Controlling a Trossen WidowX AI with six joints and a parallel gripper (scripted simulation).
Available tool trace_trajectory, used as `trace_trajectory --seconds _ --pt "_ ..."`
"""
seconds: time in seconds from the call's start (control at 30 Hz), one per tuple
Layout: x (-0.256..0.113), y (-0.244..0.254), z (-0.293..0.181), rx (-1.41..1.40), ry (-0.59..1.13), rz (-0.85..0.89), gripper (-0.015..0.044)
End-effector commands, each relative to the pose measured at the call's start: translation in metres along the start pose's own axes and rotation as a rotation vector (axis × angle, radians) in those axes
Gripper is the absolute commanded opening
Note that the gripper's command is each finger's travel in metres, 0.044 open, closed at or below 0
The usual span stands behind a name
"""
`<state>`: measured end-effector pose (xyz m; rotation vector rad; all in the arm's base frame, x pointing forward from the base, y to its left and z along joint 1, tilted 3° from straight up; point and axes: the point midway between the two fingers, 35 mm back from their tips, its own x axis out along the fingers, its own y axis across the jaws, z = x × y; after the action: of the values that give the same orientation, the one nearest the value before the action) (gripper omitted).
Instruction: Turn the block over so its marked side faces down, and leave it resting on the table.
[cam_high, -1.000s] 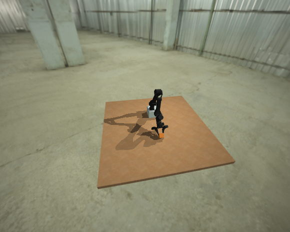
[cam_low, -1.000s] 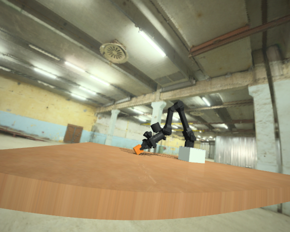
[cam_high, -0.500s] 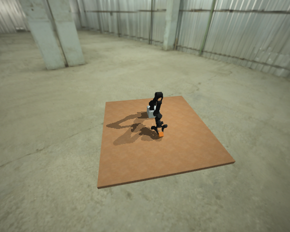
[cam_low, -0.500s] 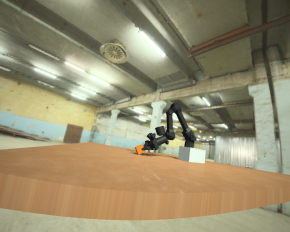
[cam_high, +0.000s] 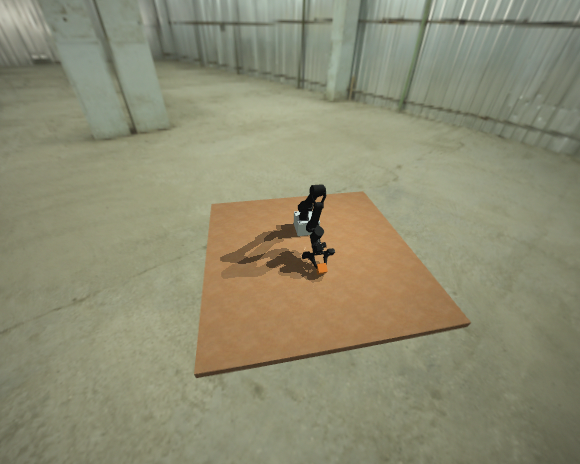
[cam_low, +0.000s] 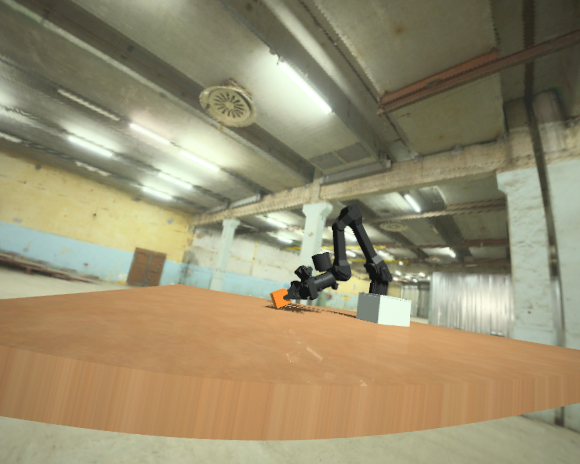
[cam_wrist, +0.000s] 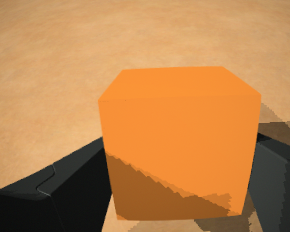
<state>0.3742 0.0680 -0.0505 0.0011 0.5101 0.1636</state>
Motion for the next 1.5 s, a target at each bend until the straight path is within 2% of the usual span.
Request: trace_trajectory --seconds 0.0,0.5,1.47 --pt "-0.0001 -0.0008 0.0007 0.004 -0.005 -0.006 0.0053" --pt "-0.0001 -0.0008 0.0007 0.004 -0.005 -0.006 0.044" --pt "-0.0001 -0.0008 0.0007 0.004 -0.005 -0.006 0.044"
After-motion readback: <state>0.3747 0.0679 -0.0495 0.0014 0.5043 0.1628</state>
